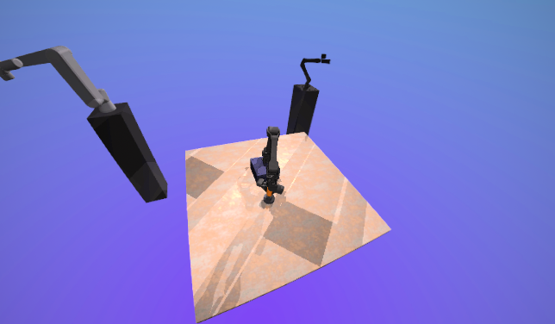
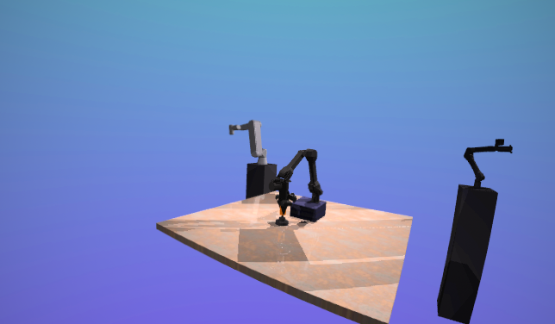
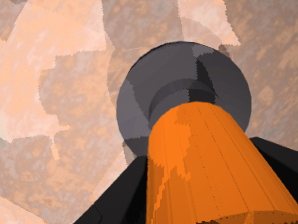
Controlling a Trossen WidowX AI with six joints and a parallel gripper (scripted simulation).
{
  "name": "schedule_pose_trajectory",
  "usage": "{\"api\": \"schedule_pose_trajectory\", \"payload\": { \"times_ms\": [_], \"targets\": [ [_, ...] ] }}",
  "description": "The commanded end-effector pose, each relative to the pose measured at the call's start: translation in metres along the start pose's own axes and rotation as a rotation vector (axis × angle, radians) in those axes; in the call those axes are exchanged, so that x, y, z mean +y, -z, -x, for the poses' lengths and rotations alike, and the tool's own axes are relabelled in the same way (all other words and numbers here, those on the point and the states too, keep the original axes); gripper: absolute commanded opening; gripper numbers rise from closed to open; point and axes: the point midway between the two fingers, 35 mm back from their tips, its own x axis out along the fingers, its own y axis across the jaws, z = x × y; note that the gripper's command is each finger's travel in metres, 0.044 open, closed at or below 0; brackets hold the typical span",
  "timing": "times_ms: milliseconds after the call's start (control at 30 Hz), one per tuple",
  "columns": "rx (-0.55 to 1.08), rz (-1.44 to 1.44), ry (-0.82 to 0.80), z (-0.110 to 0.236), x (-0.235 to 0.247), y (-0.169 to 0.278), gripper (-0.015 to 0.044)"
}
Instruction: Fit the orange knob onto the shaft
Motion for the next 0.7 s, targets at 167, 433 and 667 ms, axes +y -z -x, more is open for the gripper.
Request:
{"api": "schedule_pose_trajectory", "payload": {
  "times_ms": [167, 433, 667],
  "targets": [
    [0.006, 0.009, 0.004, 0.0006, -0.0016, 0.0032, 0.0000],
    [0.006, 0.009, 0.004, -0.0025, -0.0018, 0.0041, 0.0000],
    [0.006, 0.009, 0.004, -0.0026, -0.0014, 0.0032, 0.0000]
  ]
}}
